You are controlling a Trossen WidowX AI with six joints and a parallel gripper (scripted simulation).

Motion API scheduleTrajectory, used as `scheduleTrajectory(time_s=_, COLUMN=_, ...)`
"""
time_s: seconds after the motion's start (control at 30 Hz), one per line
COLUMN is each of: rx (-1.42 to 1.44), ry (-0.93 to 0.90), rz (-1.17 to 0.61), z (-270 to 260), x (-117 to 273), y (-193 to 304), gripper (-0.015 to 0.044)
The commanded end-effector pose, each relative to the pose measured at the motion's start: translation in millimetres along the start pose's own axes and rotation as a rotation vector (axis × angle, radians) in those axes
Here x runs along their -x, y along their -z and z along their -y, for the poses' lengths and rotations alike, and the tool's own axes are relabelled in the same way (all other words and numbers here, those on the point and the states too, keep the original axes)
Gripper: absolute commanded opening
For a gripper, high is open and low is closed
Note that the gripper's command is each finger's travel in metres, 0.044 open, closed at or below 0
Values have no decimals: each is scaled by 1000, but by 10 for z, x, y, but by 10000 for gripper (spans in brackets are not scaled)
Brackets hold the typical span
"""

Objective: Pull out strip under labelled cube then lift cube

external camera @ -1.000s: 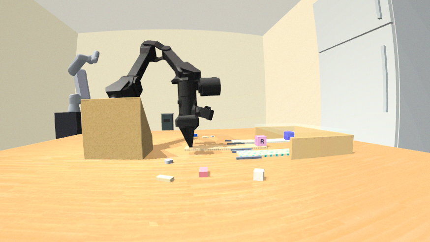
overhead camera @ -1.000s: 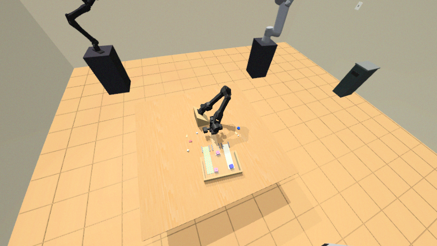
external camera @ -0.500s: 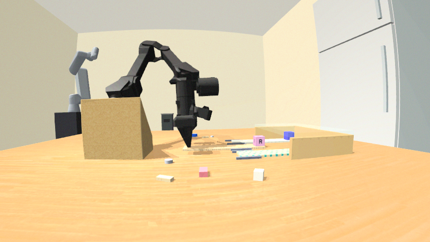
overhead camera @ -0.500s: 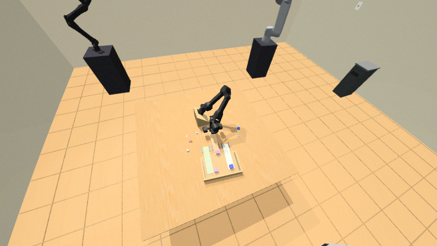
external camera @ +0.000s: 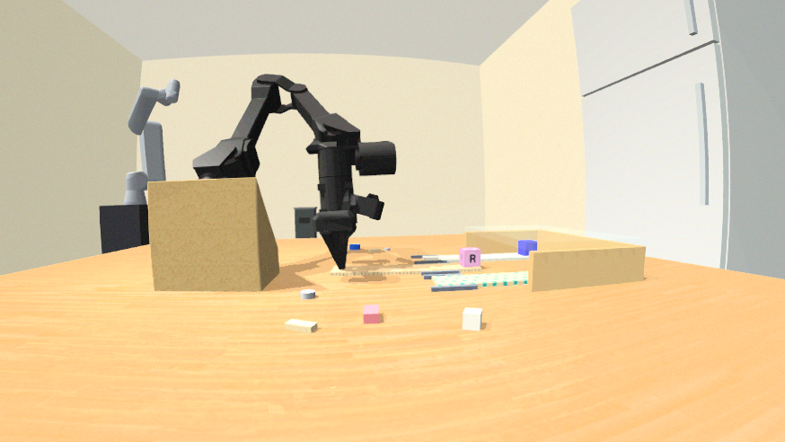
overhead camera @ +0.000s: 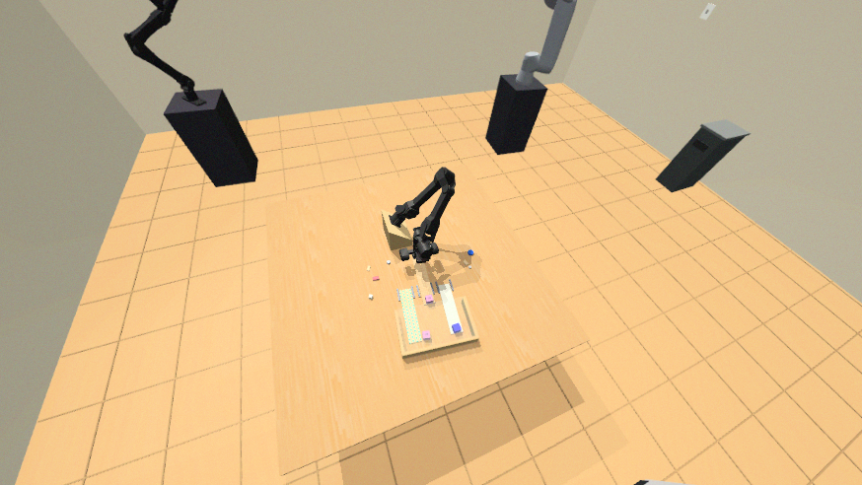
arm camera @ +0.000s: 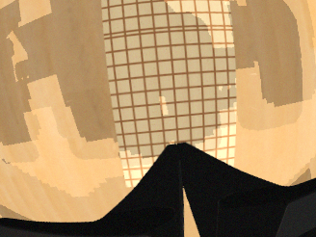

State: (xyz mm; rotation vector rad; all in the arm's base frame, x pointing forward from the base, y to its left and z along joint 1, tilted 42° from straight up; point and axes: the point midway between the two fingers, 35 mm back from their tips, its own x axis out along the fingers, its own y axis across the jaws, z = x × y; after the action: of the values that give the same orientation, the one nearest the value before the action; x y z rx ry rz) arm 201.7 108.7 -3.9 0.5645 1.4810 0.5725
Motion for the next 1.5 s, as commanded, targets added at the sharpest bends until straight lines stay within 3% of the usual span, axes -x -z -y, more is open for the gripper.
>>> scheduleTrajectory(time_s=0.0, rx=-23, ry=-1, rz=-47, z=19, x=-68, y=189, gripper=0)
scheduleTrajectory(time_s=1.47, rx=-24, ry=-1, rz=-48, z=11, x=-62, y=325, gripper=0)
